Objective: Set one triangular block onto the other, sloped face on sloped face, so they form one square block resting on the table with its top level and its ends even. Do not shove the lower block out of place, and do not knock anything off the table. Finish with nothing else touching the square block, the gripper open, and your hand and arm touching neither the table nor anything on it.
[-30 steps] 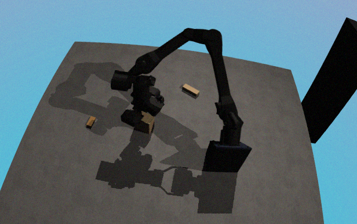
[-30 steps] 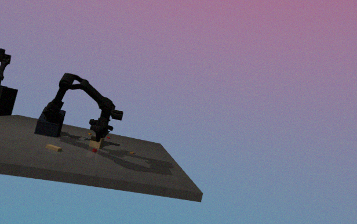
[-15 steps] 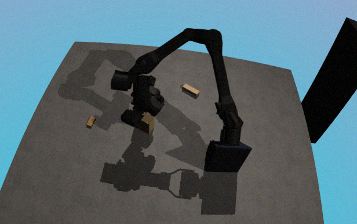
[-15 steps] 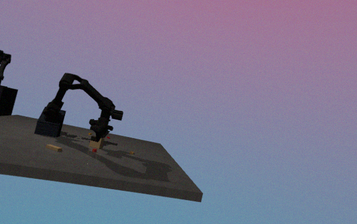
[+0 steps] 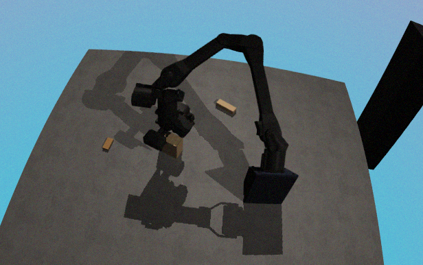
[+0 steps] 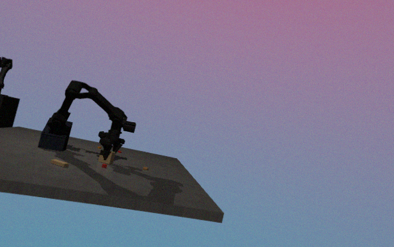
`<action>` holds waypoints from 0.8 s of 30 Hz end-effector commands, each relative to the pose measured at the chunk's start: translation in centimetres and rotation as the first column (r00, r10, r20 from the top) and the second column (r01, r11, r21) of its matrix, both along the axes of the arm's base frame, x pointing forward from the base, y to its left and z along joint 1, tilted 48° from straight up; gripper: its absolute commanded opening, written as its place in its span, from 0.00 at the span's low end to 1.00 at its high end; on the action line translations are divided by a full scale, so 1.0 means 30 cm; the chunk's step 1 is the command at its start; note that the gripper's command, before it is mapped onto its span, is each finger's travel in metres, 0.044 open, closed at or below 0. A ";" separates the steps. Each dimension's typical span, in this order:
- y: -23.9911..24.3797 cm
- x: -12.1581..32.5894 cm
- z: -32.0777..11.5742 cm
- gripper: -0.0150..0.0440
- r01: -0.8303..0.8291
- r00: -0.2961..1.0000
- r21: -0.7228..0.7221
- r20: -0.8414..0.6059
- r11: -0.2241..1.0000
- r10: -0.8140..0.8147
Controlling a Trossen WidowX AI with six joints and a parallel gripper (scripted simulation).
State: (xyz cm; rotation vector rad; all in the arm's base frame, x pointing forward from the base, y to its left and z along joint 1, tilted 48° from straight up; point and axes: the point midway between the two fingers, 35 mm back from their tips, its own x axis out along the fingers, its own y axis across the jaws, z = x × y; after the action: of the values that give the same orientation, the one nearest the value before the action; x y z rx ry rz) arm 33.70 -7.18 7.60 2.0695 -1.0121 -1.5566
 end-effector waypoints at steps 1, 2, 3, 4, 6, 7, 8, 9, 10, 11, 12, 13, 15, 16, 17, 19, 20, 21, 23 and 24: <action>0.000 0.000 0.000 1.00 0.000 1.000 0.000 0.000 1.000 0.000; 0.000 0.000 0.000 1.00 0.000 1.000 0.000 0.000 1.000 0.000; 0.000 0.000 0.000 1.00 0.000 1.000 0.000 0.000 1.000 0.000; 0.006 0.000 0.005 1.00 0.000 1.000 0.001 0.000 1.000 0.000; 0.050 0.002 0.039 1.00 0.000 1.000 0.006 -0.001 1.000 0.000; 0.088 0.000 0.071 1.00 -0.001 1.000 0.009 -0.001 1.000 0.001; 0.129 -0.006 0.106 1.00 -0.001 1.000 0.010 -0.002 1.000 0.001; 0.171 -0.014 0.146 1.00 -0.001 1.000 0.011 -0.002 1.000 0.001; 0.211 -0.027 0.186 1.00 0.000 1.000 0.009 -0.003 1.000 0.000; 0.242 -0.038 0.219 1.00 0.000 1.000 0.007 -0.003 1.000 0.000; 0.260 -0.047 0.239 1.00 0.000 1.000 0.005 -0.002 1.000 0.000; 0.266 -0.049 0.246 1.00 0.000 1.000 0.004 -0.002 1.000 0.000; 0.266 -0.049 0.246 1.00 0.000 1.000 0.004 -0.002 1.000 0.000; 0.266 -0.049 0.246 1.00 0.000 1.000 0.004 -0.002 1.000 0.000; 0.266 -0.049 0.246 1.00 0.000 1.000 0.004 -0.002 1.000 0.000; 0.266 -0.049 0.246 1.00 0.000 1.000 0.004 -0.002 1.000 0.000; 0.259 -0.037 0.225 1.00 -0.016 1.000 0.004 -0.001 1.000 0.016; 0.259 -0.037 0.225 1.00 -0.016 1.000 0.004 -0.001 1.000 0.016; 0.259 -0.037 0.225 1.00 -0.016 1.000 0.004 -0.001 1.000 0.016; 0.259 -0.037 0.225 1.00 -0.016 1.000 0.004 -0.001 1.000 0.016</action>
State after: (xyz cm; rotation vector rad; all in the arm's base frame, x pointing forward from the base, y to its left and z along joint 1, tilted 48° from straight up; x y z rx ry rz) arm 32.58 0.64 14.39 2.0763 -0.9948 -1.5525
